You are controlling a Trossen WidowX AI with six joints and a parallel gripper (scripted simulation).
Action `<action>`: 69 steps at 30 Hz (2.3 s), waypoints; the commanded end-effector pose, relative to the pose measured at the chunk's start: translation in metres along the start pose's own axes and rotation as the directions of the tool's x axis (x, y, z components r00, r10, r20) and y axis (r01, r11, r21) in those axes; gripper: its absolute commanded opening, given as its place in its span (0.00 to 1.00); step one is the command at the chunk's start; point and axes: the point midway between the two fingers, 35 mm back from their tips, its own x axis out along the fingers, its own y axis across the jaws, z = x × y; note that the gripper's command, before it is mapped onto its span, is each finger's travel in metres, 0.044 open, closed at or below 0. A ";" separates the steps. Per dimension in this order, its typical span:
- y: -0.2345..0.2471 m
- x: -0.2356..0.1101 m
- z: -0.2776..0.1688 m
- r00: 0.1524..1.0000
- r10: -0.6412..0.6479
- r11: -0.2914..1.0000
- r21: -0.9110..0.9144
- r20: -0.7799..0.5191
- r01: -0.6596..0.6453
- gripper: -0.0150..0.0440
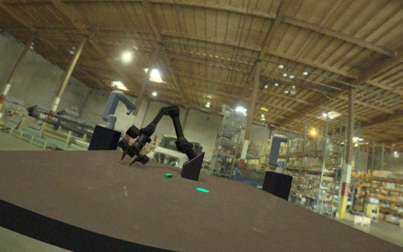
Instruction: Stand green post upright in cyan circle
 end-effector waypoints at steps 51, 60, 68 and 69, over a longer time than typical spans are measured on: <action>-0.193 -0.019 -0.121 0.777 -0.395 -0.700 -0.708 0.491 0.091 0.65; -0.193 -0.019 -0.121 0.777 -0.395 -0.700 -0.708 0.491 0.091 0.60; -0.193 -0.019 -0.121 0.777 -0.395 -0.700 -0.708 0.491 0.091 0.29; -0.193 -0.019 -0.121 0.777 -0.395 -0.700 -0.708 0.491 0.091 0.29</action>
